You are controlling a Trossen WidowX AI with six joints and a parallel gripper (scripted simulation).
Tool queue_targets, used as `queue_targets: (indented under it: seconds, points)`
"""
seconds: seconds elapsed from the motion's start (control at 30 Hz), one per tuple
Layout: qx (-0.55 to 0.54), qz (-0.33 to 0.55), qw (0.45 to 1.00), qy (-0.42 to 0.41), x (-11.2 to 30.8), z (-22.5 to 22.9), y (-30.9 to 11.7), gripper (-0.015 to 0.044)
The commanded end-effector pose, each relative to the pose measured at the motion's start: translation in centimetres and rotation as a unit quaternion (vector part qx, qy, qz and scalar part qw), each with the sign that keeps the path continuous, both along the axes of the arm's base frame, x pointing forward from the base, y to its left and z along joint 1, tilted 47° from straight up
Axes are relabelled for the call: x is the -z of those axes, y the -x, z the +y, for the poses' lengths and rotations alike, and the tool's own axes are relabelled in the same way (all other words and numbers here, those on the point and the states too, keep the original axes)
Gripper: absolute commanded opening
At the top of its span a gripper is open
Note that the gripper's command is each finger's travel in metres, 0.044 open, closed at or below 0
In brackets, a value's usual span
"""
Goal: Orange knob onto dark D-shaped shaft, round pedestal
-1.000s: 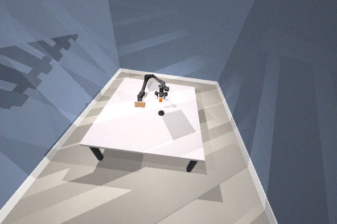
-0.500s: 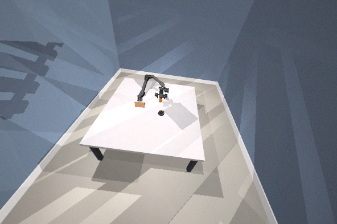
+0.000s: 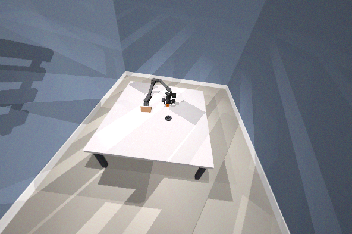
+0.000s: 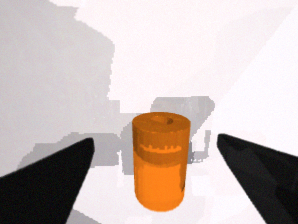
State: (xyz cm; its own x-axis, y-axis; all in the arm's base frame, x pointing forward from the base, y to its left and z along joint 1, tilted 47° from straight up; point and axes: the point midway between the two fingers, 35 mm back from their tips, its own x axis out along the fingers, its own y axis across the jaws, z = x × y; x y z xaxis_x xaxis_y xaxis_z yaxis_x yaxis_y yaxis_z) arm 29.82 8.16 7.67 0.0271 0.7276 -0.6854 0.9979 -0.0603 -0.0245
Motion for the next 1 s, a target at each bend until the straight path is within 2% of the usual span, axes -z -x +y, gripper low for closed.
queue_targets:
  seconds: [0.0,0.13,0.4,0.7,0.97]
  points:
    - [0.002,0.006,1.0,-0.003,0.58,0.6,0.24,0.044]
    - [0.002,0.006,1.0,-0.004,0.83,0.9,0.26,0.044]
    - [0.002,0.006,1.0,-0.004,0.83,0.9,0.26,0.024]
    - [0.002,0.006,1.0,-0.004,0.83,0.9,0.26,0.024]
    - [0.002,0.006,1.0,-0.004,0.83,0.9,0.26,0.0187]
